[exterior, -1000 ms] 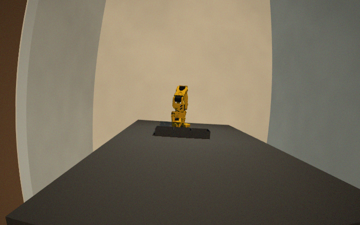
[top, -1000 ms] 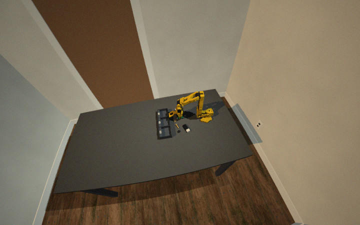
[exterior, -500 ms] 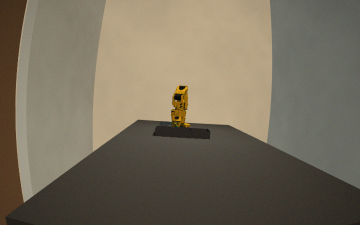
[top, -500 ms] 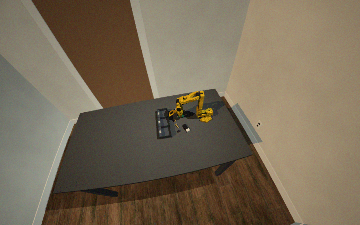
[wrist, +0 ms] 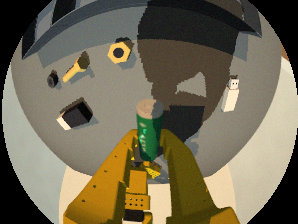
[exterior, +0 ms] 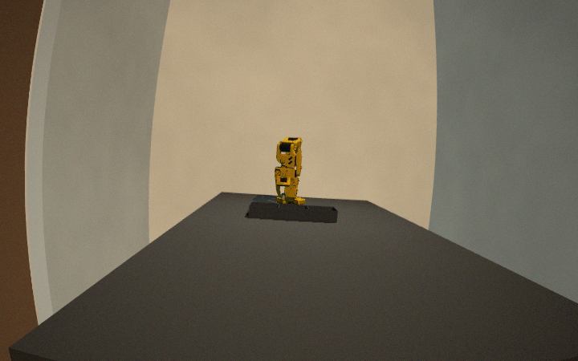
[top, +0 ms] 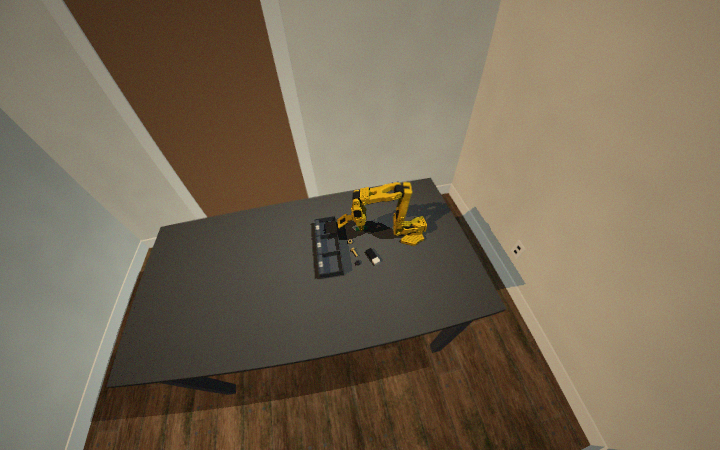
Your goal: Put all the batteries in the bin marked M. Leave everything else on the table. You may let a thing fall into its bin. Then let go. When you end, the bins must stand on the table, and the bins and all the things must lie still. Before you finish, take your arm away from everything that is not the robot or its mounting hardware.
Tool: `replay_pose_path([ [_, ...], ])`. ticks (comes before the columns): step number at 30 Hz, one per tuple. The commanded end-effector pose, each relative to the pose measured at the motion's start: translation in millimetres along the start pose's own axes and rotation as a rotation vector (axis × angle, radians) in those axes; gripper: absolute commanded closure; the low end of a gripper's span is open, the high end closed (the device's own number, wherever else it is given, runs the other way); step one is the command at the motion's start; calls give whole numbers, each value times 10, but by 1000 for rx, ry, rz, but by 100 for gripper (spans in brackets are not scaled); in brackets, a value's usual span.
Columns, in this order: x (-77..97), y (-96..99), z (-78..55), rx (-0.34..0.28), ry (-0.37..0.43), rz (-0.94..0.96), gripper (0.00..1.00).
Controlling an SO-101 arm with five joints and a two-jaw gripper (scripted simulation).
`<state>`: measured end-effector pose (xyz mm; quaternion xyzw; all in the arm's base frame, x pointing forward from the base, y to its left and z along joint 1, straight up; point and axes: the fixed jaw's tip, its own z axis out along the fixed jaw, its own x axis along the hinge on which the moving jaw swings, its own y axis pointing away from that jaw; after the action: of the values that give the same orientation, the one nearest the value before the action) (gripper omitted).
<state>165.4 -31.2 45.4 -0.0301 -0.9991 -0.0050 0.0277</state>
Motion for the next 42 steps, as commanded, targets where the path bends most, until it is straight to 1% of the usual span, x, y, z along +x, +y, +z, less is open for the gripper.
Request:
replay_pose_path([
  [1, -71, -25, -126, 10, -67, 0, 100],
  [11, -108, 6, -140, 12, -75, -9, 100],
  [18, -218, 113, -182, 14, -99, -38, 100],
  [20, -218, 113, -182, 14, -99, -38, 100],
  [29, -335, 255, -228, 14, -128, -71, 100],
  [42, -360, 284, -239, 14, -134, -78, 100],
])
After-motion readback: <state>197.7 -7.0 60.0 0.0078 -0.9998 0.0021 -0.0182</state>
